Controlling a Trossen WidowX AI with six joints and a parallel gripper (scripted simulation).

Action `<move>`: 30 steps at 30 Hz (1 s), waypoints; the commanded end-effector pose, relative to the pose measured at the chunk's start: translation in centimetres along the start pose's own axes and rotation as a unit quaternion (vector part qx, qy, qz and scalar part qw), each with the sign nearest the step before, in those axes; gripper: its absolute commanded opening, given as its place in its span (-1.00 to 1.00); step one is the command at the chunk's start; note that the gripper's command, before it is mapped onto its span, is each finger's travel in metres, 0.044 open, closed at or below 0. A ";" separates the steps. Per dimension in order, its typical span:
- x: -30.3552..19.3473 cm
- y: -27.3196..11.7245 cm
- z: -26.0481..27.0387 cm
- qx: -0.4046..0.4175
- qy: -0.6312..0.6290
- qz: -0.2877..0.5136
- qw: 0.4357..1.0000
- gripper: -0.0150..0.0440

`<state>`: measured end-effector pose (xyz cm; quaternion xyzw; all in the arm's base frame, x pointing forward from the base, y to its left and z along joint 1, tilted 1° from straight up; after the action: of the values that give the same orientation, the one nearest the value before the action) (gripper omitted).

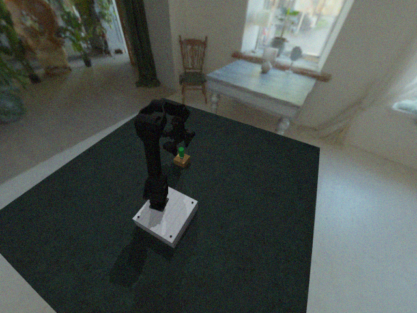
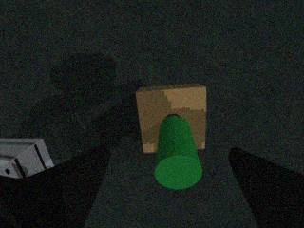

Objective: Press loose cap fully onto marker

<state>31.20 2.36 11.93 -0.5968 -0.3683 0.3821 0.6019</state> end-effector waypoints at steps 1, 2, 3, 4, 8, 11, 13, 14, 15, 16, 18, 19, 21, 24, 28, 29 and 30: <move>0.0 -4.8 0.0 -0.014 0.000 -0.008 1.000 1.00; 0.0 -5.5 0.1 -0.014 0.000 -0.008 1.000 1.00; -0.1 -5.8 0.1 -0.014 0.000 -0.008 1.000 1.00; -0.1 -5.8 0.1 -0.014 0.000 -0.008 1.000 1.00; -0.1 -5.7 0.1 -0.014 0.069 -0.009 0.997 0.73; -0.2 -5.5 0.1 -0.012 0.213 -0.011 0.977 0.47; -0.3 -5.3 0.1 -0.011 0.306 -0.012 0.952 0.29; -0.3 -5.2 0.1 -0.010 0.351 -0.013 0.936 0.20; -0.3 -5.2 0.1 -0.010 0.396 -0.013 0.918 0.11; -0.4 -5.1 0.1 -0.009 0.440 -0.014 0.898 0.02; -0.4 -4.9 0.1 -0.008 0.524 -0.015 0.851 -0.16; -0.5 -4.9 0.2 -0.007 0.565 -0.015 0.825 -0.25; -0.5 -4.7 0.2 -0.006 0.634 -0.016 0.773 -0.42; -0.6 -4.7 0.2 -0.005 0.658 -0.016 0.753 -0.49; -0.6 -4.7 0.2 -0.005 0.658 -0.016 0.753 -0.49; -0.6 -4.7 0.2 -0.005 0.658 -0.016 0.753 -0.49; -0.6 -4.7 0.2 -0.005 0.658 -0.016 0.753 -0.49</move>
<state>30.96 1.96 16.75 -0.7005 0.0905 -0.0996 0.7008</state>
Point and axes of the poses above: the point midway between the two fingers, 35 mm back from their tips, its own y axis out along the fingers, its own z axis across the jaws, x = y × z, the point moved 6 cm from there along -y, back along the fingers, and after that the axes turned 7 degrees about y, right-handed, at the moved point
